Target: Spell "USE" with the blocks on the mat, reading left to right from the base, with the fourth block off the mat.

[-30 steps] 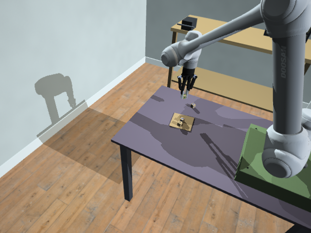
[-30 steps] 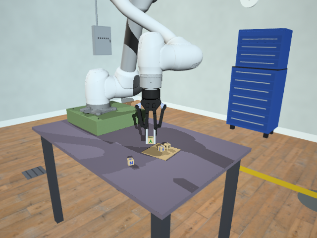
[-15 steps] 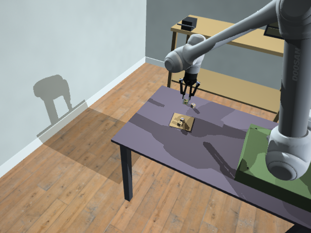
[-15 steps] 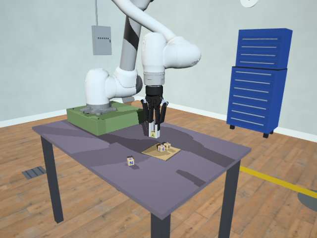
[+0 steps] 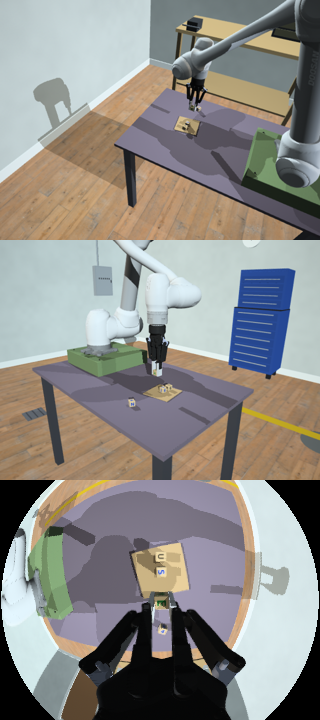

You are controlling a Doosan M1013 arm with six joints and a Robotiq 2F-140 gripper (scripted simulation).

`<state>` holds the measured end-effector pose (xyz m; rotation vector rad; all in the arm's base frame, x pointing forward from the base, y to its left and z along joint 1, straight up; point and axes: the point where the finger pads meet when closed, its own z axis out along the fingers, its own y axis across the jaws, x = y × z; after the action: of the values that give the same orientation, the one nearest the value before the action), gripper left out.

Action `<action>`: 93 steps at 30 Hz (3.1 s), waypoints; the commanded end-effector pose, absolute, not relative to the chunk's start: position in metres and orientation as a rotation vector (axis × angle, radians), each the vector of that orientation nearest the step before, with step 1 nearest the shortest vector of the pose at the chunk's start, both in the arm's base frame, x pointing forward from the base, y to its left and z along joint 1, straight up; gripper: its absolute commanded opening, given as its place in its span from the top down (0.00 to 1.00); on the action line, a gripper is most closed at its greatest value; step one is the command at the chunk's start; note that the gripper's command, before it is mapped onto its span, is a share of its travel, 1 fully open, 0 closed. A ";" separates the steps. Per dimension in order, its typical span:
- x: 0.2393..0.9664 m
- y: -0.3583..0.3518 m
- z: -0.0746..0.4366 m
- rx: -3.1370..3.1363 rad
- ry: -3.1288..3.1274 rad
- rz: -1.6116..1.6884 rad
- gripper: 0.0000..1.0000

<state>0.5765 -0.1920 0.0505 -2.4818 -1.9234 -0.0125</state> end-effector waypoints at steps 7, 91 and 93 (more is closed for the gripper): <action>0.577 -0.192 0.050 -2.482 -1.923 -0.013 0.87; 0.577 -0.191 -0.049 -2.482 -1.923 -0.012 0.87; 0.577 -0.191 -0.049 -2.482 -1.923 -0.012 0.87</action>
<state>0.5773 -0.1906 -0.0494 -2.4823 -1.9230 -0.0119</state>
